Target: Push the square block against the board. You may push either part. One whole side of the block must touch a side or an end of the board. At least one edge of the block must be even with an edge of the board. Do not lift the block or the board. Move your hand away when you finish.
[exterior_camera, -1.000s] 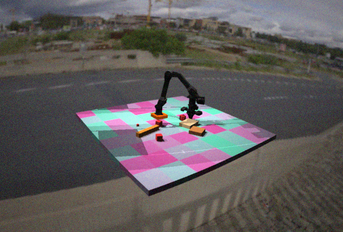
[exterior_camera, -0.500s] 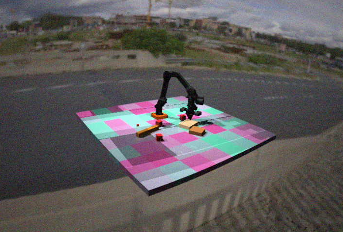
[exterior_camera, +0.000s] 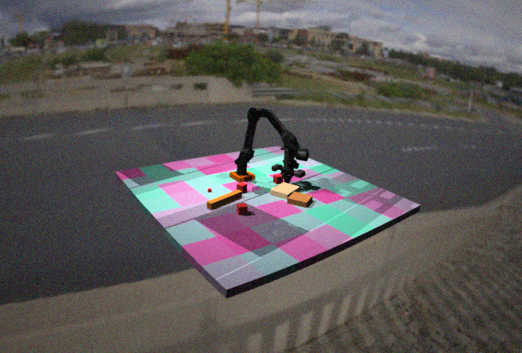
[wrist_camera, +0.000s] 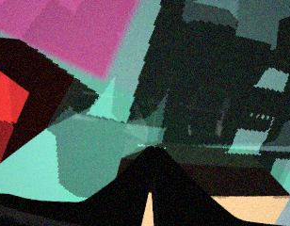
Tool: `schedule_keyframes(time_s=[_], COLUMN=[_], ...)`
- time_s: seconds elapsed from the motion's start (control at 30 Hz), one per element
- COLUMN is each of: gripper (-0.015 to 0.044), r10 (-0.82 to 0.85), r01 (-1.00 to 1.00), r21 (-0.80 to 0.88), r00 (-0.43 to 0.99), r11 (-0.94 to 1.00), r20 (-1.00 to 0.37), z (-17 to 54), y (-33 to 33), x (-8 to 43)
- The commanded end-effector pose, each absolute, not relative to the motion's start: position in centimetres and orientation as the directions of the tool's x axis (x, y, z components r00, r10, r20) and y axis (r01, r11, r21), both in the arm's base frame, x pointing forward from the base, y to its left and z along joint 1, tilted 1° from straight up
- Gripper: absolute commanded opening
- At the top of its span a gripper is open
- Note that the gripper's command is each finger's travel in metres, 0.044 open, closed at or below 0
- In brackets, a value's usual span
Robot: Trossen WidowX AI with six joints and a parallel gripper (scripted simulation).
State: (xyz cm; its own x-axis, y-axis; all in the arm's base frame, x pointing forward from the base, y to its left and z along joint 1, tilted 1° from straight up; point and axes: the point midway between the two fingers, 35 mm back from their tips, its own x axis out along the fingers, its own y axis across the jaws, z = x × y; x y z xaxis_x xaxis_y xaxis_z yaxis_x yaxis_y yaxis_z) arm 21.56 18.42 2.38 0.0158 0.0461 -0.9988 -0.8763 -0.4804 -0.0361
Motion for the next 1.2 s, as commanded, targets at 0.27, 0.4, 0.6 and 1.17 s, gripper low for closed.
schedule_keyframes(time_s=[0.27, 0.4, 0.6, 1.17], gripper=[0.0, 0.0, 0.0, 0.0], r10=[0.026, 0.026, 0.027, 0.03], r01=[-0.879, -0.879, -0.879, -0.879], r21=[-0.023, -0.023, -0.023, -0.023], r00=[0.012, 0.012, 0.011, 0.01], r11=[-0.477, -0.477, -0.477, -0.477], r20=[-1.0, -1.0, -1.0, -0.999], z=[2.0, 2.0, 2.0, 2.1], y=[17.4, 18.0, 18.9, 21.4], x=[22.0, 21.8, 21.4, 20.1])
